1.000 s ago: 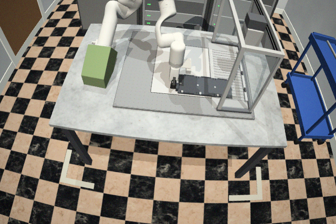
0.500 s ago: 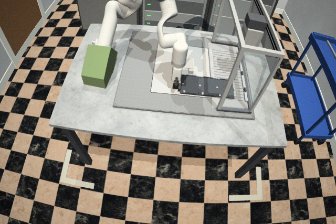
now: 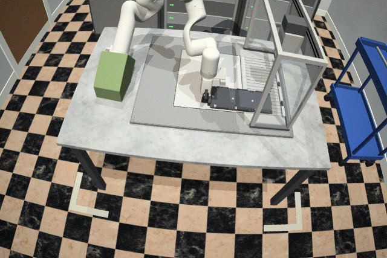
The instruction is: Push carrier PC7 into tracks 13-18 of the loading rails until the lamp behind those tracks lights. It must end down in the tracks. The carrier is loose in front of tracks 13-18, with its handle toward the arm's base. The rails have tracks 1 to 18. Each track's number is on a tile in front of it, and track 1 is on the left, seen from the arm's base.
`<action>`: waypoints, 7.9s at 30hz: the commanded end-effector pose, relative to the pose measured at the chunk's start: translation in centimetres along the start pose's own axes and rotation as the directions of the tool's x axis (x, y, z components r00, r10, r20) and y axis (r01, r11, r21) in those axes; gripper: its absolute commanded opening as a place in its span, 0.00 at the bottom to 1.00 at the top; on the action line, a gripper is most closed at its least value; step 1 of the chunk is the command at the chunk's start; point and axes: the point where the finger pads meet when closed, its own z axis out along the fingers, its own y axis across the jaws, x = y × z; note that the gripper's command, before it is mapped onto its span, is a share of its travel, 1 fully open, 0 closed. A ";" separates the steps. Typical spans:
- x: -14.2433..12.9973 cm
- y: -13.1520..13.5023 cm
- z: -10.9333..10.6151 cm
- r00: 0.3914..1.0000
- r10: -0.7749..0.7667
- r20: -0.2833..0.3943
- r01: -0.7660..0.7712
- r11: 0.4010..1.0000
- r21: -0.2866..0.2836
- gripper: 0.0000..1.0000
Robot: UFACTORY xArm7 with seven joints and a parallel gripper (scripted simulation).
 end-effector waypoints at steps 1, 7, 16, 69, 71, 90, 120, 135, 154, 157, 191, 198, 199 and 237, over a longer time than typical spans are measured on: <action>0.6 0.1 -0.3 1.000 0.000 -0.004 0.000 1.000 -0.004 0.82; 1.2 0.1 -0.3 1.000 0.000 -0.004 0.000 1.000 -0.004 0.82; 1.9 0.1 -0.3 1.000 0.000 -0.004 0.000 1.000 -0.004 0.82; 5.2 0.1 -0.3 1.000 -0.001 -0.004 0.001 1.000 -0.004 0.82; 5.2 0.1 -0.3 1.000 -0.001 -0.004 0.001 1.000 -0.004 0.82; 5.8 0.1 -0.3 1.000 -0.001 -0.004 0.001 1.000 -0.004 0.82; 5.8 0.1 -0.3 1.000 -0.001 -0.004 0.001 1.000 -0.004 0.82; 5.4 0.1 -0.3 1.000 -0.001 -0.004 0.001 1.000 -0.004 0.82; 5.0 0.1 -0.9 1.000 -0.001 -0.004 0.001 1.000 -0.004 0.82; 5.0 0.1 -1.4 1.000 -0.001 -0.004 0.001 1.000 -0.004 0.82; 4.9 0.1 -6.4 1.000 -0.001 -0.004 0.000 1.000 -0.004 0.82; 4.9 0.1 -7.3 1.000 0.000 -0.004 0.000 1.000 -0.004 0.82; 4.9 0.1 -7.4 1.000 0.000 -0.004 0.000 1.000 -0.004 0.82; 4.9 0.1 -13.1 1.000 0.000 -0.004 0.000 1.000 -0.004 0.82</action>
